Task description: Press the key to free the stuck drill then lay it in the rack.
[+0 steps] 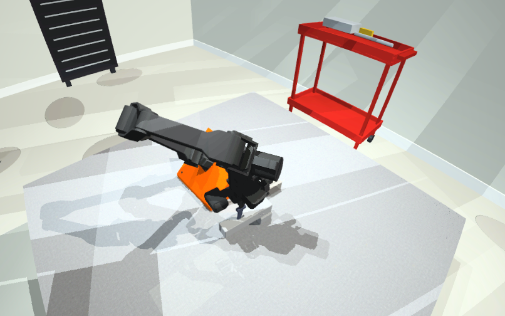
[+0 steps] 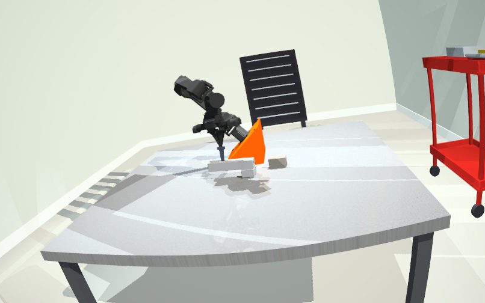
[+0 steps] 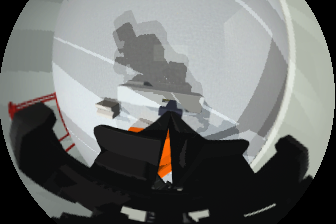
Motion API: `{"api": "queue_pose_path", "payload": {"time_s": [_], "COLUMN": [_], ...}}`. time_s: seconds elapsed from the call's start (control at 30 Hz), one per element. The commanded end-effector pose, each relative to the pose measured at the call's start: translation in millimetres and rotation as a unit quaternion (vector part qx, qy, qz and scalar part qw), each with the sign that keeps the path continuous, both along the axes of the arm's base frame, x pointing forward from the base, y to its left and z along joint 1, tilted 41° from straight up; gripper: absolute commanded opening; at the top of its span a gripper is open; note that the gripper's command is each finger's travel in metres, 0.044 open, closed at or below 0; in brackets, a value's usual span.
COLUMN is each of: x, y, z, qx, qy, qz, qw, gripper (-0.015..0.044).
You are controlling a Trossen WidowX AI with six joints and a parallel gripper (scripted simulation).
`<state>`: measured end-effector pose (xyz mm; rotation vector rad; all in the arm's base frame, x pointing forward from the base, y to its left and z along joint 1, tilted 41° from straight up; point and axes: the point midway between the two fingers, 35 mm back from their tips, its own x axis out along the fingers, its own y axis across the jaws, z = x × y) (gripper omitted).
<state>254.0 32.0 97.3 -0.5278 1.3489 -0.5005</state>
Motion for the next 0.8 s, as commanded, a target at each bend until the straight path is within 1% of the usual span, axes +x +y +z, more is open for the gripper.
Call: {"api": "queue_pose_path", "payload": {"time_s": [0.0,0.77], "x": [-6.2,-6.0], "y": [-11.2,-16.0], "z": [-11.9,-17.1], "qx": [-0.011,-0.011], "qy": [0.022,0.022], "qz": [-0.011,-0.011], "qw": [1.000,1.000], "gripper": [0.0000,0.0000]}}
